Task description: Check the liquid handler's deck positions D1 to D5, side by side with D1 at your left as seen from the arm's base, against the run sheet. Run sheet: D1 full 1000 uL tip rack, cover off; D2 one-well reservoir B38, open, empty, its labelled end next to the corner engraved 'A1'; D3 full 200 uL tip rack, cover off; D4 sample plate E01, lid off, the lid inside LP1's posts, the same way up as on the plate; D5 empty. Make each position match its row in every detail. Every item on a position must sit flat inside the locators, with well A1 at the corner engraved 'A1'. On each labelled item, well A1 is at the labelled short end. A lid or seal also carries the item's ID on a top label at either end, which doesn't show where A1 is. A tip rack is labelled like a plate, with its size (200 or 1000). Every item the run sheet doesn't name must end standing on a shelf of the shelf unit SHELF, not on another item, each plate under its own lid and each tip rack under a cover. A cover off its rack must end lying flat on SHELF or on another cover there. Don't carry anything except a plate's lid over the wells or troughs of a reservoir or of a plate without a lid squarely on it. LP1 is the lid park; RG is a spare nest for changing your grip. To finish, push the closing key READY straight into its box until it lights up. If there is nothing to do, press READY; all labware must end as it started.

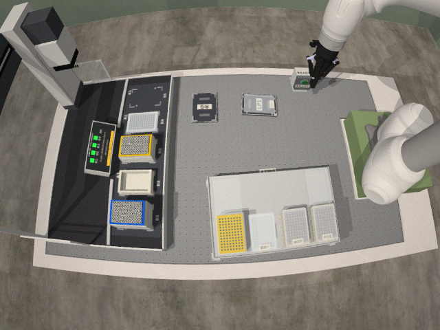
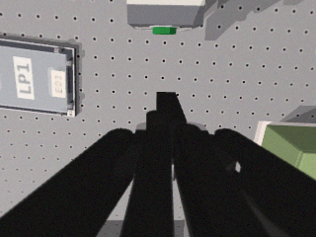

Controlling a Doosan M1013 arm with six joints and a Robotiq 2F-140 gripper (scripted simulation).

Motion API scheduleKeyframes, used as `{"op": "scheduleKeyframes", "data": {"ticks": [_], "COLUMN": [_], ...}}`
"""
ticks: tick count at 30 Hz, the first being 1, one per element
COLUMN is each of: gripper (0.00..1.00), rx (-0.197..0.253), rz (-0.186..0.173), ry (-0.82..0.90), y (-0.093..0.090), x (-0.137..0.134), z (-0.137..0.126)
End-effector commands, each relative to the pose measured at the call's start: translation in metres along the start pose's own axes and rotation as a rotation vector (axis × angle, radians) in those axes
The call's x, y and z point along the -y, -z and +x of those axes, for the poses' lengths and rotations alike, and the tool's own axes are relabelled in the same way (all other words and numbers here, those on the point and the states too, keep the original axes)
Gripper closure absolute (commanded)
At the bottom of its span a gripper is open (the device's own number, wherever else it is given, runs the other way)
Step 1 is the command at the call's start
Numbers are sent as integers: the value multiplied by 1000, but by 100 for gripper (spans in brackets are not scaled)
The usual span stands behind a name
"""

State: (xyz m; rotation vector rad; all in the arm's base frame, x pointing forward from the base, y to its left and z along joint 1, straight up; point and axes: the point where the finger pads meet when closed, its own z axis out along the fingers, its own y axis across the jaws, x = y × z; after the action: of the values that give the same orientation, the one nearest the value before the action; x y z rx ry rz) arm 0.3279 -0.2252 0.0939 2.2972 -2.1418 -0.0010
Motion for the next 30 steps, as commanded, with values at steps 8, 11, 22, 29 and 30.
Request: {"op": "scheduleKeyframes", "data": {"ticks": [8,11,22,29,30], "gripper": [90,90,90,90,90], "rx": [-1,-1,-1,-1,-1], "rz": [1,1,1,1,1], "ry": [0,0,0,0,0], "y": [-15,-20,-35,-45,-45], "x": [0,0,0,0,0], "z": [0,0,0,0,0]}}
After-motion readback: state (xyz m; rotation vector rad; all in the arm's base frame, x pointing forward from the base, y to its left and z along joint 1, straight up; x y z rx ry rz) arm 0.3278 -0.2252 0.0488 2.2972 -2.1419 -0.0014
